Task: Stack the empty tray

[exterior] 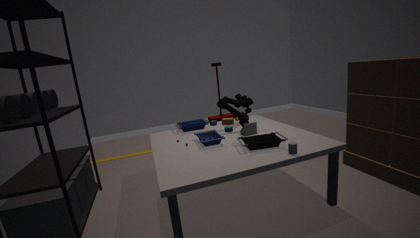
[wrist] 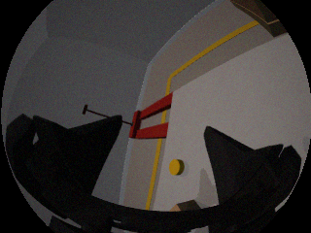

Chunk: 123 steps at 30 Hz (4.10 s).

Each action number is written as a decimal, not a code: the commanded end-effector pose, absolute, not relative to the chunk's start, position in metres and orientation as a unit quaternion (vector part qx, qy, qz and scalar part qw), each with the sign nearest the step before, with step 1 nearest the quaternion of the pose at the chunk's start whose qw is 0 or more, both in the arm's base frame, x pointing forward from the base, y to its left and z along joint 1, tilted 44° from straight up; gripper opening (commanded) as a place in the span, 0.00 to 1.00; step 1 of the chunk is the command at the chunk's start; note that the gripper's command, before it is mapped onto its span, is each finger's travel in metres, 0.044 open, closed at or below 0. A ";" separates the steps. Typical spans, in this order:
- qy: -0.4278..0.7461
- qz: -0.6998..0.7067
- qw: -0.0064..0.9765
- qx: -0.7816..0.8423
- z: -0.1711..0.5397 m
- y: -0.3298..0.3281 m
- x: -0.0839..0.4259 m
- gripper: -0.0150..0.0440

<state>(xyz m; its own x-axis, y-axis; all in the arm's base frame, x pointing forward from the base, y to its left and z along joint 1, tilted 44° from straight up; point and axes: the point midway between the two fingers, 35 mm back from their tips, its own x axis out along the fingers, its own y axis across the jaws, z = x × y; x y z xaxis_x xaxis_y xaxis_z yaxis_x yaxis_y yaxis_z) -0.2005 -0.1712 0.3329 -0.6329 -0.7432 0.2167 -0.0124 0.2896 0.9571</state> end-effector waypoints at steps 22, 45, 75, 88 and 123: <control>-0.727 -0.536 0.341 0.260 0.333 -0.171 -0.200 0.41; -0.727 -0.536 0.341 0.260 0.339 -0.166 -0.202 0.41; -0.603 -0.605 0.436 0.284 0.369 -0.215 -0.174 0.41; -0.484 -0.632 0.536 0.280 0.388 -0.265 -0.126 0.41; -0.233 -0.504 0.806 0.205 0.429 -0.317 0.113 0.41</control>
